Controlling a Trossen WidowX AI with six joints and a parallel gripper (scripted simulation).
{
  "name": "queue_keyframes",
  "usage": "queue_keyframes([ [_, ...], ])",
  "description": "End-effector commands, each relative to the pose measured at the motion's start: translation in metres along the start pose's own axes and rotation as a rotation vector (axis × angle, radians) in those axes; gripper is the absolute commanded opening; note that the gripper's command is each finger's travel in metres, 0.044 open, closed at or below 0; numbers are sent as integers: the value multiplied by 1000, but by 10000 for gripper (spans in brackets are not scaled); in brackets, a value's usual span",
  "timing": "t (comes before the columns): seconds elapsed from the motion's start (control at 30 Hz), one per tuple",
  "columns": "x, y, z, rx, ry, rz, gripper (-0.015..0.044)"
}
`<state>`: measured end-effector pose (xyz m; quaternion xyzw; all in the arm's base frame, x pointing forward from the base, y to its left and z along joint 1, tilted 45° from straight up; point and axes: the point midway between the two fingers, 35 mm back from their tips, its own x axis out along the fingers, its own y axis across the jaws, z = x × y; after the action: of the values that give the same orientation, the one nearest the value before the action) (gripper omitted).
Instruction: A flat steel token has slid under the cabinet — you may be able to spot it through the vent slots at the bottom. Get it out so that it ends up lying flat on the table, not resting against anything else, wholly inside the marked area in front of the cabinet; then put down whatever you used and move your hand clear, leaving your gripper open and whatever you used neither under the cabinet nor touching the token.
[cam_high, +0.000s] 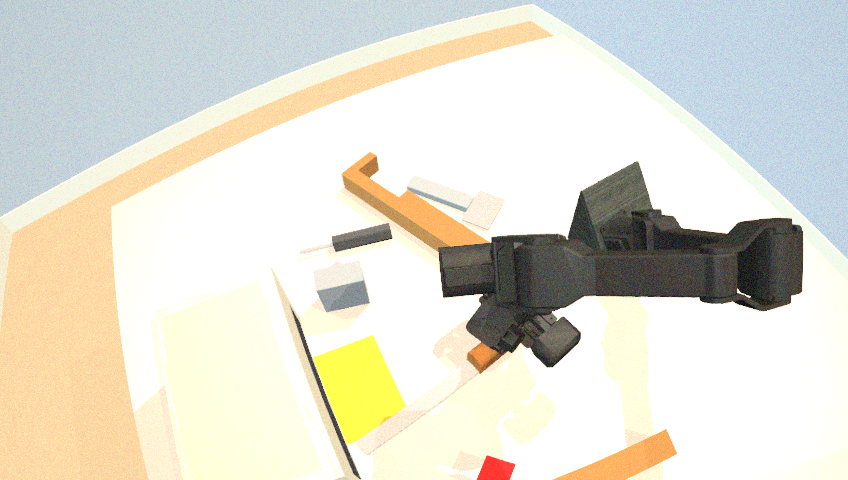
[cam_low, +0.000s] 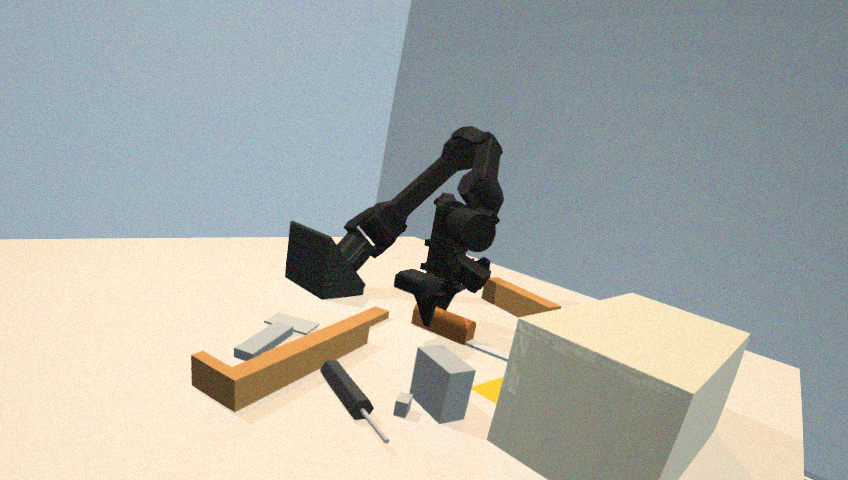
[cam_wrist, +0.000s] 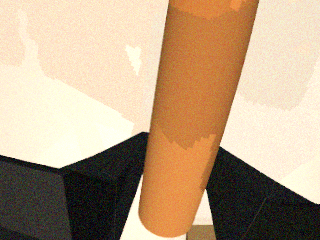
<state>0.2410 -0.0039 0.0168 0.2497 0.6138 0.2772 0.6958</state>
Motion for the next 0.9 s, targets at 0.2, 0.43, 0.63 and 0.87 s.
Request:
queue_keyframes([
  [0.2, -19, 1, -6, -3, -7, -4, 0],
  [0.43, -33, 2, -13, -3, -7, -4, 0],
  [0.63, -45, 4, -19, -2, -6, -5, 0],
  [0.87, -57, 5, -20, -2, -6, -5, 0],
])
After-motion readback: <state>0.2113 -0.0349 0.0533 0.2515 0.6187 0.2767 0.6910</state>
